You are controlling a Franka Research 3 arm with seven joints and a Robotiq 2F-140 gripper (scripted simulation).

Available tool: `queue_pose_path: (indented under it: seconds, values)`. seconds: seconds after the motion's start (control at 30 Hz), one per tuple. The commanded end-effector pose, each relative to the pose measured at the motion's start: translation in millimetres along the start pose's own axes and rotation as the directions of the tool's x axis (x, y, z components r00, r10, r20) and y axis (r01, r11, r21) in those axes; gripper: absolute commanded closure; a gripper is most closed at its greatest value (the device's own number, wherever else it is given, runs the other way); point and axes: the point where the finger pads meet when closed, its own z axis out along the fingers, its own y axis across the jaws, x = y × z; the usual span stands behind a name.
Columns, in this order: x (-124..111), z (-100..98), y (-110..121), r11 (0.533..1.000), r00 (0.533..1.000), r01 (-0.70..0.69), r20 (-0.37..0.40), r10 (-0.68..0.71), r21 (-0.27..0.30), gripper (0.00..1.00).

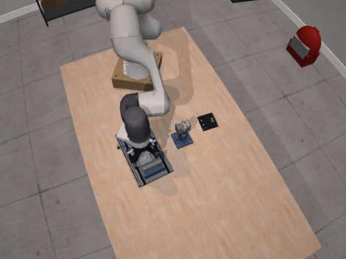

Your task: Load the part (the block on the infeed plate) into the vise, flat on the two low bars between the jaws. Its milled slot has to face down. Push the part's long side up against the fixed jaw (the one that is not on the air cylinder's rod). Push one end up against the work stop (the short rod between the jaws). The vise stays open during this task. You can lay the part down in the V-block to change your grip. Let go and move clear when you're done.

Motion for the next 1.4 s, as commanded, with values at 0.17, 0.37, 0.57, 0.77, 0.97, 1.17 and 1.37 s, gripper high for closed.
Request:
queue_pose_path:
  seconds: [0.17,0.37,0.57,0.77,0.97,1.17,1.37]
  values:
    - [-2,-1.1,-2,1.0,1.0,-0.002,0.004,0.002,0.004,0.53]
    - [-2,-1.1,-2,1.0,1.0,-0.002,0.004,0.002,0.004,0.53]
    - [-2,-1.1,-2,1.0,1.0,-0.002,0.004,0.002,0.004,0.53]
    - [-2,-4.3,-2,1.0,1.0,-0.002,0.004,0.002,0.004,0.53]
    - [-1,-14.8,-1,1.0,1.0,-0.002,0.004,0.002,0.004,0.53]
    - [-1,-25.6,-1,1.0,1.0,-0.002,0.004,0.002,0.004,0.53]
    - [-1,-44.5,-1,1.0,1.0,-0.002,0.004,0.002,0.004,0.53]
